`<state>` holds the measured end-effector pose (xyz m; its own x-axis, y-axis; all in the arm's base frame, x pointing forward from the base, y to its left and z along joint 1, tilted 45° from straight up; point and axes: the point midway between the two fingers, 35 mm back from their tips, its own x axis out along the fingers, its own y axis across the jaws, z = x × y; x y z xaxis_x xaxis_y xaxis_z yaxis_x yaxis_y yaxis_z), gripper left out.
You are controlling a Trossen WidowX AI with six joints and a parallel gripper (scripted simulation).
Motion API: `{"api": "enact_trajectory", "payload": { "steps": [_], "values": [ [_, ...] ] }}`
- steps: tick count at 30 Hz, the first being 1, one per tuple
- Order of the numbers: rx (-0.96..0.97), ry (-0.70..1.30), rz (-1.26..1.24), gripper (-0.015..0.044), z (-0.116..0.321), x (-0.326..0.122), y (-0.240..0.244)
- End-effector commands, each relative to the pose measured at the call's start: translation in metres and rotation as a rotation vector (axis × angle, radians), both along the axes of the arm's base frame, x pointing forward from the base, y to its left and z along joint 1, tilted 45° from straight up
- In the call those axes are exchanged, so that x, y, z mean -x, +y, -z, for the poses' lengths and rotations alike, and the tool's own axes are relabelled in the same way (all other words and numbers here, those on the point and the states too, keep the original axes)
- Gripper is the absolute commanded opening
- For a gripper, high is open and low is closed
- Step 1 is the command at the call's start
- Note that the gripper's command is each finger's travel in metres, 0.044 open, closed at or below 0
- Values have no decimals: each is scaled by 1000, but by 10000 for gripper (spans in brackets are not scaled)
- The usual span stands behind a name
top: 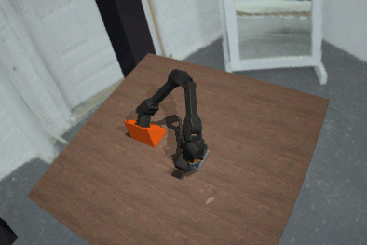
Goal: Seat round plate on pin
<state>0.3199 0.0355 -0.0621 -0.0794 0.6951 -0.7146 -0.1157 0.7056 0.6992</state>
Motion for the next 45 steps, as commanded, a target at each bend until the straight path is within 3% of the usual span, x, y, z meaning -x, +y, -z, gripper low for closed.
{"api": "enact_trajectory", "payload": {
  "steps": [1,45],
  "values": [
    [-6,4,0,0,-3,-6,6],
    [-6,4,0,0,-31,-22,24]
  ]
}}
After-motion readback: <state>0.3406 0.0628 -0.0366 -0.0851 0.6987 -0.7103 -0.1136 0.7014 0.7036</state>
